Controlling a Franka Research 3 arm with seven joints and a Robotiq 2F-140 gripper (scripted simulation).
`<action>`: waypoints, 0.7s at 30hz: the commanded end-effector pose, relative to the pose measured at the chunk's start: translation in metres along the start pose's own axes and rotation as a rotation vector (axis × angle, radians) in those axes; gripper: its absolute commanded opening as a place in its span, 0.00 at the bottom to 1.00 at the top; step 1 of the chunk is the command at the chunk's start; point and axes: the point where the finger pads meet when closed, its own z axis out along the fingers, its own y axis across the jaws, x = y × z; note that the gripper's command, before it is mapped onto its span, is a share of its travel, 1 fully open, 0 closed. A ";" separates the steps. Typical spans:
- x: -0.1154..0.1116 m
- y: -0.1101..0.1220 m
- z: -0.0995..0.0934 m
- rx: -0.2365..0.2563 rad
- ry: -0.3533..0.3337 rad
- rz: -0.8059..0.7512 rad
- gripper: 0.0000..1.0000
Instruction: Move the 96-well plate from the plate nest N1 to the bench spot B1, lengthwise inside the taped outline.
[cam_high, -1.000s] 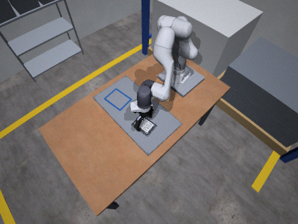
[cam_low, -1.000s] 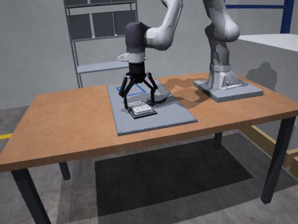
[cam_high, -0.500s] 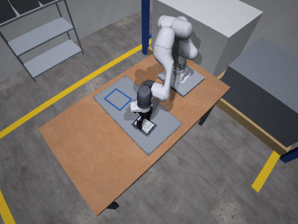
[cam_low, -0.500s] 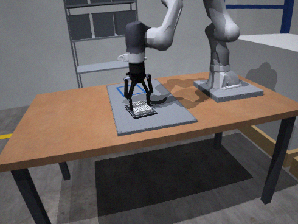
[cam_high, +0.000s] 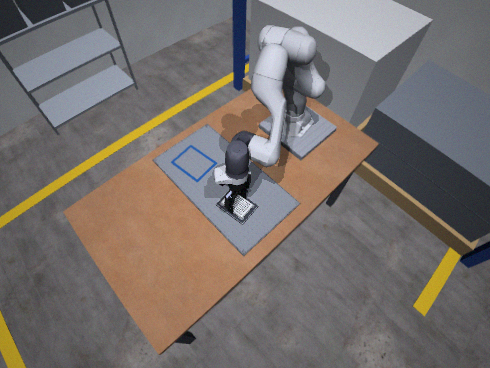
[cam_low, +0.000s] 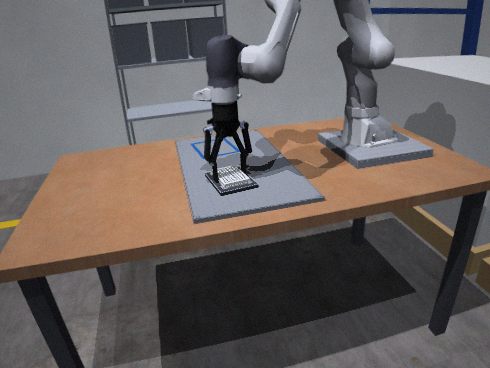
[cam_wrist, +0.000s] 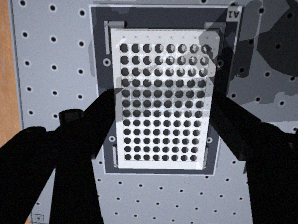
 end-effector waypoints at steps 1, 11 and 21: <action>0.000 0.000 0.002 -0.001 0.001 0.005 0.63; 0.000 0.000 0.002 -0.001 0.001 0.005 0.62; 0.000 0.000 0.001 -0.001 0.001 0.005 0.60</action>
